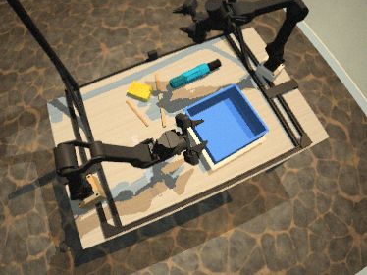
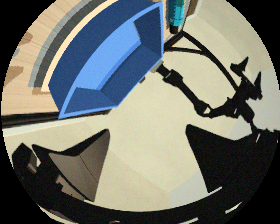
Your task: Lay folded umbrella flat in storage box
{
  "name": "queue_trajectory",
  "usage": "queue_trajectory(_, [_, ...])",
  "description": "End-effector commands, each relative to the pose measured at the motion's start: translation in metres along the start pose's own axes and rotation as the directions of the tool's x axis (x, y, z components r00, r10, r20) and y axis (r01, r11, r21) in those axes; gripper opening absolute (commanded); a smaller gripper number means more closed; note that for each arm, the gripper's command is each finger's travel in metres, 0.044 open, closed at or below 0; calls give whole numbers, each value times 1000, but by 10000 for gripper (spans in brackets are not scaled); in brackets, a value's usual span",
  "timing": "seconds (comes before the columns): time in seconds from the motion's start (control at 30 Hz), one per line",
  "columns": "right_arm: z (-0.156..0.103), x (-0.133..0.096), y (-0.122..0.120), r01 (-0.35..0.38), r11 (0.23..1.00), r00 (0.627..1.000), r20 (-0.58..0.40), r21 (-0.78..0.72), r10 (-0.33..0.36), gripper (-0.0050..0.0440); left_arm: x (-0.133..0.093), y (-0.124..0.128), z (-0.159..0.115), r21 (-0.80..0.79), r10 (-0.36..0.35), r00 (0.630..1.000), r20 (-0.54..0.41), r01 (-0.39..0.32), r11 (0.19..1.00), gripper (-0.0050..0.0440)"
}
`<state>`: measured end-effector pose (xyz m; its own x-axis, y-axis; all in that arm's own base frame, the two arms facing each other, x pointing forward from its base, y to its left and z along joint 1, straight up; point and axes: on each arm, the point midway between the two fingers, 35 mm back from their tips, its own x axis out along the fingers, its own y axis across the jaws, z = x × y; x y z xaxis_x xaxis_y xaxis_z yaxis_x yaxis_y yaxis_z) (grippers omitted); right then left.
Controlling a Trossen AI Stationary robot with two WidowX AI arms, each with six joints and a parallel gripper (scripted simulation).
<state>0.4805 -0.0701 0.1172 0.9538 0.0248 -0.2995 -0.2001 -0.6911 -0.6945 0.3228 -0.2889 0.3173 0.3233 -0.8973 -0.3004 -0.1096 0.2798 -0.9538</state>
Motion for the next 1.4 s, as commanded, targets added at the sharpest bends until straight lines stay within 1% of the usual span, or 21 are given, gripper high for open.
queue_trajectory(0.0, [0,0,0,0,1000,1000,0,0,0,400,0,0,0,0,0,1000,0,0,1000,400])
queue_trajectory(0.6, [0,0,0,0,1000,1000,0,1,0,400,0,0,0,0,1,1000,0,-1,1000,400])
queue_trajectory(0.77, [2,0,-4,-9,999,1000,2,48,9,400,3,5,1,4,19,1000,4,-19,1000,400])
queue_trajectory(0.93, [7,-2,-15,-38,978,999,9,203,37,400,12,21,4,20,82,996,16,-82,996,400])
queue_trajectory(1.03, [13,-5,-26,-67,934,998,15,351,66,400,20,37,6,38,147,989,25,-148,988,400])
queue_trajectory(1.1, [13,-5,-26,-67,934,998,15,351,66,400,20,37,6,38,147,989,25,-148,988,400])
queue_trajectory(1.2, [20,-11,-40,-99,849,995,22,519,102,400,30,58,7,65,232,972,33,-234,970,400])
queue_trajectory(1.37, [30,-20,-58,-126,711,988,27,692,149,400,39,87,7,106,345,938,39,-348,932,400])
